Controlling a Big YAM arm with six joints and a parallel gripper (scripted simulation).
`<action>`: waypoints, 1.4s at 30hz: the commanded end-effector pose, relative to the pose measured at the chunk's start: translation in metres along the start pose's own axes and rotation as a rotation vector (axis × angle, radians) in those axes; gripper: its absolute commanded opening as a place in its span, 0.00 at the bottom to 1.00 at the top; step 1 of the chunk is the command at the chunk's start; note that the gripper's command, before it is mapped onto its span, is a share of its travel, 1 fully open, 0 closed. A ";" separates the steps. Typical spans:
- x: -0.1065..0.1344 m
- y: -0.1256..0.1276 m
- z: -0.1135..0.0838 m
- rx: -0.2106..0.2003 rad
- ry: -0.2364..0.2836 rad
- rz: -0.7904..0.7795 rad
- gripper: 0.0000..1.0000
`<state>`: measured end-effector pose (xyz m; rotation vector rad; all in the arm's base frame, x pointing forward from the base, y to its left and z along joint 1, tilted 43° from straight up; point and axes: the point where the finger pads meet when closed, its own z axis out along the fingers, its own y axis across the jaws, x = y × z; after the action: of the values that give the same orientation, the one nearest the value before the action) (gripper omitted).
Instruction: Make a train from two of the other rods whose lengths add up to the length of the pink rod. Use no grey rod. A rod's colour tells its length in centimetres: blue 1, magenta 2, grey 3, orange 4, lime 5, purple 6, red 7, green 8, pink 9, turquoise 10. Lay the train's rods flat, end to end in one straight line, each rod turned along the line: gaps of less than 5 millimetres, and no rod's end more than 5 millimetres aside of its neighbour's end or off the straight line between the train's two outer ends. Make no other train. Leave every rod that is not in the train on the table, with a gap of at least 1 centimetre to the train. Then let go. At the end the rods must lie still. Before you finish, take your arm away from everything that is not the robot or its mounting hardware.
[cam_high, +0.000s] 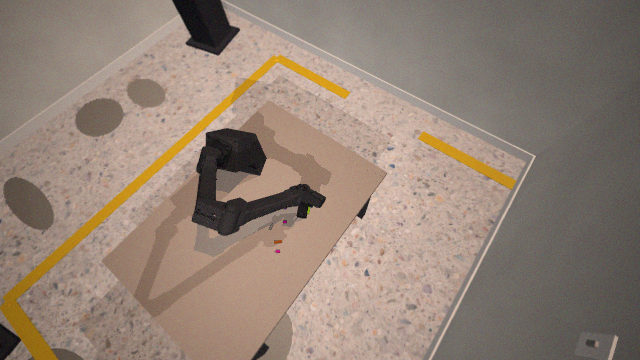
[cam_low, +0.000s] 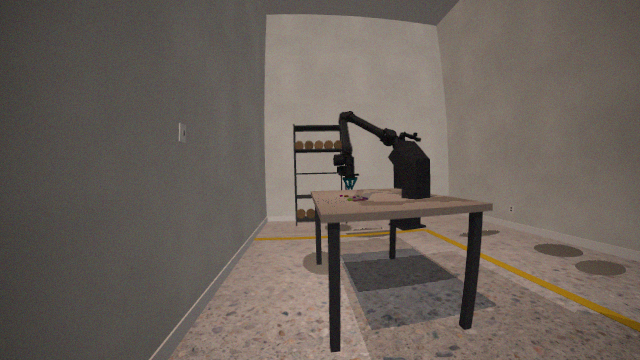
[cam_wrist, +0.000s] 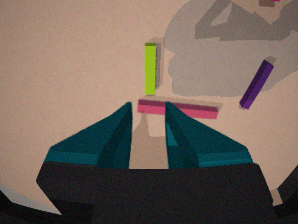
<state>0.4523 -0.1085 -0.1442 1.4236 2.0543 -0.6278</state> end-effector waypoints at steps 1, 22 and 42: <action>-0.004 0.000 0.009 0.003 -0.005 0.009 0.24; -0.005 0.001 0.035 0.000 -0.004 0.011 0.24; -0.003 -0.002 0.055 0.004 -0.003 0.007 0.24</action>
<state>0.4607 -0.1387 -0.1786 1.4305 2.0474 -0.6264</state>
